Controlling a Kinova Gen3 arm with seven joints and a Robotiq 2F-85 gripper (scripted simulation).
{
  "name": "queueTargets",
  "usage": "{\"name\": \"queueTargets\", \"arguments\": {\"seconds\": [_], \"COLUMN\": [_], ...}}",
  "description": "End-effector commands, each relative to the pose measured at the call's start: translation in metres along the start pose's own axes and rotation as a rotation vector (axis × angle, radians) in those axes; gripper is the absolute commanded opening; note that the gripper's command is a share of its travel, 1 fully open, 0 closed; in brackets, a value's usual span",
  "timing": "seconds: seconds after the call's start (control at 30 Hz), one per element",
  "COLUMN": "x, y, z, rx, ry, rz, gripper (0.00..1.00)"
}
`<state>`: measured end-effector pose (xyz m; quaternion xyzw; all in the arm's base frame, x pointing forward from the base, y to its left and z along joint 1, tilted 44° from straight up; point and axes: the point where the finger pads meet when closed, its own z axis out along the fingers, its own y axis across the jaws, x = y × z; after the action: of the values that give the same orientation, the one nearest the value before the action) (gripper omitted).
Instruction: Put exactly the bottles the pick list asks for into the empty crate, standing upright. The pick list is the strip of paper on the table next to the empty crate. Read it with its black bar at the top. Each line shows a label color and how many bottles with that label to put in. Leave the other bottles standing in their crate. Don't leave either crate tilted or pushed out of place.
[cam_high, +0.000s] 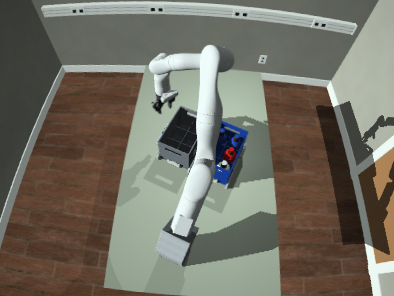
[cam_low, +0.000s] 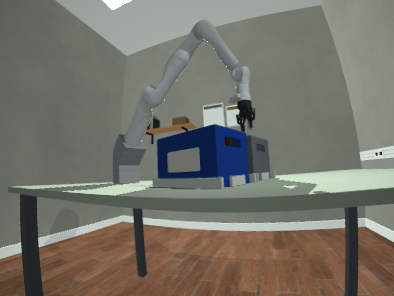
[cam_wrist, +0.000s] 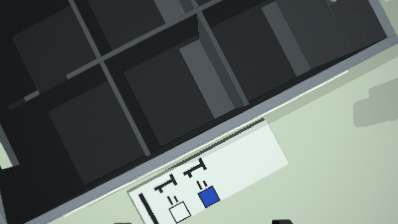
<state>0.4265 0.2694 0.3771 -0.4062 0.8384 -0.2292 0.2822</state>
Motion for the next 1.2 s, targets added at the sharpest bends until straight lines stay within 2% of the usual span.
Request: {"name": "queueTargets", "arguments": {"seconds": [0.0,0.43,0.5,1.0,1.07,1.17], "x": [0.011,0.065,0.065,0.128,0.128,0.140], "y": [-0.007,-0.041,-0.041,-0.080,-0.080,-0.088], "z": [-0.005,-0.017,-0.017,-0.031,-0.031,-0.034], "rx": [0.012,0.009,0.009,0.005,0.005,0.005], "ry": [-0.013,-0.016,-0.016,-0.018,-0.018,-0.018], "rz": [0.097,0.530,0.530,1.030,1.030,1.130], "gripper": [0.67,0.67,0.67,0.67,0.67,0.67]}}
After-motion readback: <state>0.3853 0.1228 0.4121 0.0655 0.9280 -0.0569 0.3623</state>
